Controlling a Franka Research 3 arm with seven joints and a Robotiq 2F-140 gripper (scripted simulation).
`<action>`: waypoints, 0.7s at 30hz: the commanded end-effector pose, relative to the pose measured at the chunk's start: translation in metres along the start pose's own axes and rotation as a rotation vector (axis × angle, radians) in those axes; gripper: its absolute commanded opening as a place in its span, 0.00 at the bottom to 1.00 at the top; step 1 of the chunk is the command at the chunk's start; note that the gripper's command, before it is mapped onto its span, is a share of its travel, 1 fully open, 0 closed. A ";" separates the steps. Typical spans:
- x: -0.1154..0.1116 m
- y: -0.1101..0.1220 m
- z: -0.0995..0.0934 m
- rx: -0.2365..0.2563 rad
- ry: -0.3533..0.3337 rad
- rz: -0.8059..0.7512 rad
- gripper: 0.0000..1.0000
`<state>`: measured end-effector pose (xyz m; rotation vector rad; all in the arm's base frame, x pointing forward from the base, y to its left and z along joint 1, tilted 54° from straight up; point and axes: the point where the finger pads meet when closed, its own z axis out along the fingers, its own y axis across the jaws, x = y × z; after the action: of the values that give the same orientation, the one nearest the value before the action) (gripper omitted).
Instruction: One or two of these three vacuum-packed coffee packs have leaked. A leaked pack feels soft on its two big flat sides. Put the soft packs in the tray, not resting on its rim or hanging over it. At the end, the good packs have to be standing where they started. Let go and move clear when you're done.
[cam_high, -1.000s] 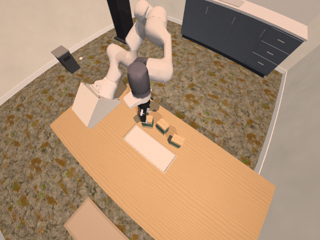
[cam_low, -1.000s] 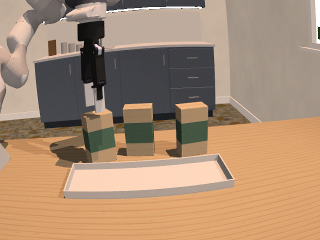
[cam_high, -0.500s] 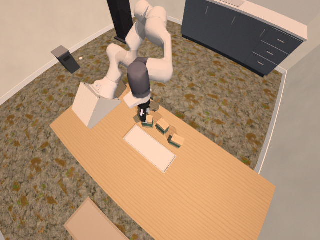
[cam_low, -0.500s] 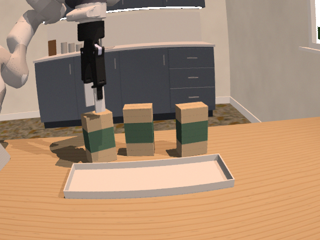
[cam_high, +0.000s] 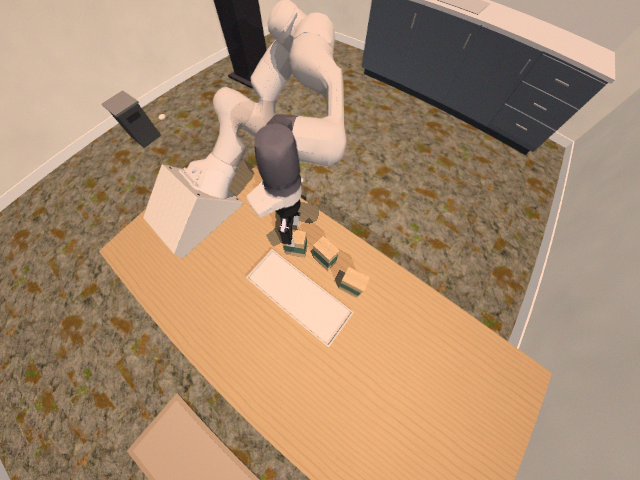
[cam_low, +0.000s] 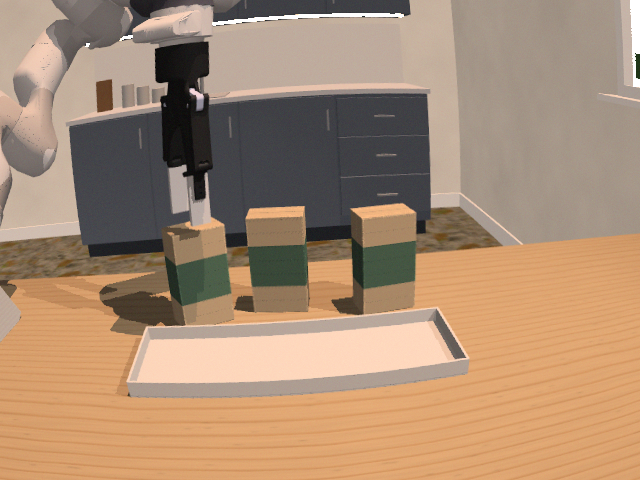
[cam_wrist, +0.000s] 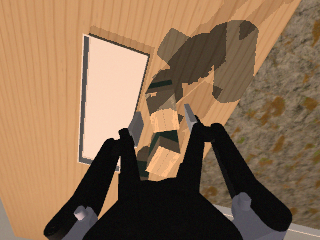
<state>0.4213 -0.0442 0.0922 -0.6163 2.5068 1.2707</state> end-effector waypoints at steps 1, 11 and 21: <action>-0.002 -0.001 0.001 0.002 -0.003 -0.001 0.55; -0.002 -0.001 0.001 0.002 -0.003 -0.001 0.55; -0.002 -0.001 0.006 0.002 -0.003 -0.001 0.55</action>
<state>0.4223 -0.0424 0.0911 -0.6150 2.5065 1.2696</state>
